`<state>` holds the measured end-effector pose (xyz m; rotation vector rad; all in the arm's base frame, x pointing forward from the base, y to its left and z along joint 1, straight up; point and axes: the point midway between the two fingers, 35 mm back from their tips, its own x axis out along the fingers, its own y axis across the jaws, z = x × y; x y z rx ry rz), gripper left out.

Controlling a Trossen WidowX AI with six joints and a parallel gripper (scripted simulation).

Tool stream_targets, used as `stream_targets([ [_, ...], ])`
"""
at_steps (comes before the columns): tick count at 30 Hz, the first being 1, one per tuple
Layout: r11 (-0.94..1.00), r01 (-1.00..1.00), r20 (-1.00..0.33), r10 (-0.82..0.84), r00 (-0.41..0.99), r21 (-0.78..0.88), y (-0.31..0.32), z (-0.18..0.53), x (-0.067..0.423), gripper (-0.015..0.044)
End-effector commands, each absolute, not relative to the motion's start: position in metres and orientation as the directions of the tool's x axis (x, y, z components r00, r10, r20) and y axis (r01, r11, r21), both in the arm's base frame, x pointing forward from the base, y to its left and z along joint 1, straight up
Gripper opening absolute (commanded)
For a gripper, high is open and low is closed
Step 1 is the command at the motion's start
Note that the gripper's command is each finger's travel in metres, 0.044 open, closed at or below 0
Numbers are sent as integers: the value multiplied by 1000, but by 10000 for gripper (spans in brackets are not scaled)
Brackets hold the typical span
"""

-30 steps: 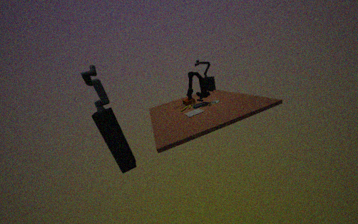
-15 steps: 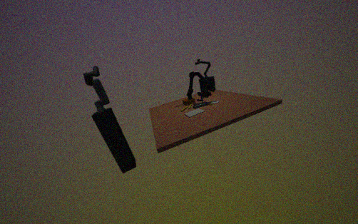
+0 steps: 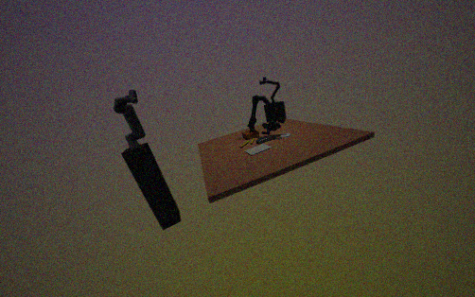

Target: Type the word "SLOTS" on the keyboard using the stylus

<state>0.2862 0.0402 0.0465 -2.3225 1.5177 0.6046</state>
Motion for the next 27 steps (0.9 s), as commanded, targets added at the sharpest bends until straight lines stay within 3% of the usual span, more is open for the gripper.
stream_targets([
  [1, -393, -919, -504, -789, 350, -23, 41, 45, 286, 81],
  [27, -393, -919, -504, -790, 350, -23, 41, 34, 286, 81],
])
